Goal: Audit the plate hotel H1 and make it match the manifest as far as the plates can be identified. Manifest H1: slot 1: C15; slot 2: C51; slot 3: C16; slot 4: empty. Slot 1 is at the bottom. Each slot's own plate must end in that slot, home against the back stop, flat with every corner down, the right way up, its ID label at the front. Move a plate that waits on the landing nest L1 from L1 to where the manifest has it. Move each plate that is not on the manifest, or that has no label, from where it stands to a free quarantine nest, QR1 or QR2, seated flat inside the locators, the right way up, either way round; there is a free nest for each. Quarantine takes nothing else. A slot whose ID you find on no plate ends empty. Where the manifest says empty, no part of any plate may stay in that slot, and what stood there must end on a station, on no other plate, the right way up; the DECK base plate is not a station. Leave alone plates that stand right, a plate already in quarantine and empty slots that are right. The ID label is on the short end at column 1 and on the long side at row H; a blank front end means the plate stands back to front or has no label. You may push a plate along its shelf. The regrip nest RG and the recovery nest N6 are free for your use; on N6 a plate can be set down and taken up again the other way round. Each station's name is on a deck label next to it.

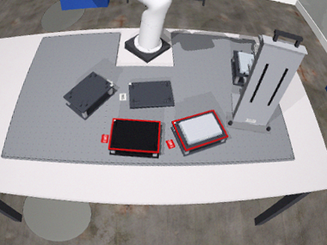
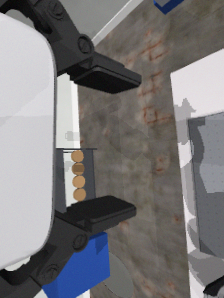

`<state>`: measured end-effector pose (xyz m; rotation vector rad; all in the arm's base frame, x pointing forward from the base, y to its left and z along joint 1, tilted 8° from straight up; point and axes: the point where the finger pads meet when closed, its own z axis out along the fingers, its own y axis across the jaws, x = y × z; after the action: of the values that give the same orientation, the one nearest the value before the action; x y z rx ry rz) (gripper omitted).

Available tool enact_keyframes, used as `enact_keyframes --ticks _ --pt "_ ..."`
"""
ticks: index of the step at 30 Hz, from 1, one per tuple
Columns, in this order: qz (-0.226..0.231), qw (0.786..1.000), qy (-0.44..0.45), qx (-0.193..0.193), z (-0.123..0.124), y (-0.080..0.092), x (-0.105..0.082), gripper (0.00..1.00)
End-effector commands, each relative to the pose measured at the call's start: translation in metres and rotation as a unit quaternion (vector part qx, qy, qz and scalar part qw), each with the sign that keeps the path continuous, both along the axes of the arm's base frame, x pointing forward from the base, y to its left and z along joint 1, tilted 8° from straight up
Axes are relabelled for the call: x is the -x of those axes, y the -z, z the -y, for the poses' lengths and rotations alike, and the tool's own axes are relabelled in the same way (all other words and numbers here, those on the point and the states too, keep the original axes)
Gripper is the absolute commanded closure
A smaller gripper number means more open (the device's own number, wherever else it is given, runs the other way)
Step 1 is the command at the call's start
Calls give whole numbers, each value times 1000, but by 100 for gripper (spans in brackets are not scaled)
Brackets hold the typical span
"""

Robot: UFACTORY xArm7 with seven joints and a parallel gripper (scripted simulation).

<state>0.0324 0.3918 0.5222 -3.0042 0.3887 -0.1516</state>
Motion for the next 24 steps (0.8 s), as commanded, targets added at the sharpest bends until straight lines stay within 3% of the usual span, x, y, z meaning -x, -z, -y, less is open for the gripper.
enact_keyframes --ticks 1,24 --pt "0 1000 -1 -2 0 -1 1 0" --pt "0 1000 -1 -2 -3 28 -3 0"
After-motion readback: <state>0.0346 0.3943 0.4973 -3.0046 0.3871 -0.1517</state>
